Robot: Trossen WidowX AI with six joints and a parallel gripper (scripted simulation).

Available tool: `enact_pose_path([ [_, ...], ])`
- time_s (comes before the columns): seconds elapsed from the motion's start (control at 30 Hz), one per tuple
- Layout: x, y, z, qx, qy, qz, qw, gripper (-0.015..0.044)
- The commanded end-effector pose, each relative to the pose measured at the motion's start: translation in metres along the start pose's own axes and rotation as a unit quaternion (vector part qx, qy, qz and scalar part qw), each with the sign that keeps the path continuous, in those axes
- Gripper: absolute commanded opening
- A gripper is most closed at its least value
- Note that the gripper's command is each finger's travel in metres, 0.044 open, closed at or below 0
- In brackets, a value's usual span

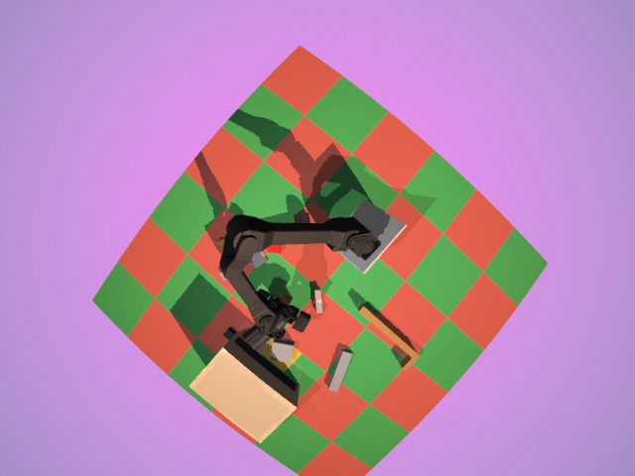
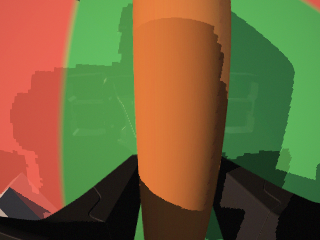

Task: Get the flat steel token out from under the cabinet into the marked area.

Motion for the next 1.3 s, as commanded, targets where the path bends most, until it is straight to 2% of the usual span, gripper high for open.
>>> enact_pose_path([
  [0.0,-0.001,0.002,0.008,0.004,0.002,-0.002,1.000,0.0000],
  [1.27,-0.001,0.002,0.050,0.005,0.003,-0.002,1.000,0.0000],
])
Point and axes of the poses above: the point midway between the two fingers, 35 mm back from their tips, its own x axis back along the fingers, its own y axis across the jaws, z = x × y, the point moved 3 cm from there along x, back along the fingers, and after that the axes turned 7 degrees about x, right-handed, at the moved point
